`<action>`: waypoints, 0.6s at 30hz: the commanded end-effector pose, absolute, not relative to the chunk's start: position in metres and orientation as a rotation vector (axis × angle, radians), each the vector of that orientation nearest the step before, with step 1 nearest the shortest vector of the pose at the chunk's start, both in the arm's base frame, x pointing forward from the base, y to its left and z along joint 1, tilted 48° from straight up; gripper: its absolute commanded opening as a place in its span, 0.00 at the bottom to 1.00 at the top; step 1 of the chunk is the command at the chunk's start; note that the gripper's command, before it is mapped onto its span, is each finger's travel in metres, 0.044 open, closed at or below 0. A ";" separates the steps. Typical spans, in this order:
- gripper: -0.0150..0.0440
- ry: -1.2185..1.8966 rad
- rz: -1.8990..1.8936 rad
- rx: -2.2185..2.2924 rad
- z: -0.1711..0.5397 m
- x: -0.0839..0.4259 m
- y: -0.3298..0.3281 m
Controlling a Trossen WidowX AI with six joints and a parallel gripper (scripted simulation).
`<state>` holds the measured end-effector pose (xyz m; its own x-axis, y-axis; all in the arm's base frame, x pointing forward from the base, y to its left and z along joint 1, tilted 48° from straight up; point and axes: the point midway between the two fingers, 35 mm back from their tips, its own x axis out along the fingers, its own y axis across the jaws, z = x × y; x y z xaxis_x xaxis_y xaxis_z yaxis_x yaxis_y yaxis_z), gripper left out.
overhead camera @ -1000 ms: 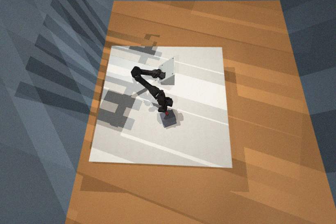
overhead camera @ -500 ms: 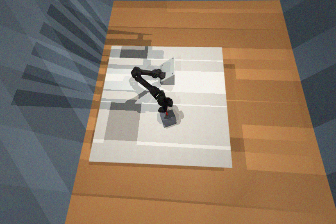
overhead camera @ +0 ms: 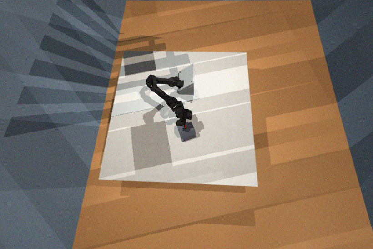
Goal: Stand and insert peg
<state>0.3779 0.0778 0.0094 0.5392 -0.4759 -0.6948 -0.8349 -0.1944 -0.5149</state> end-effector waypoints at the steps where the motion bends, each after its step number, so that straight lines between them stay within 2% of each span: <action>1: 0.25 1.081 0.490 -1.845 0.006 0.379 0.078; 18: 0.25 1.081 0.489 -1.845 0.000 0.384 0.074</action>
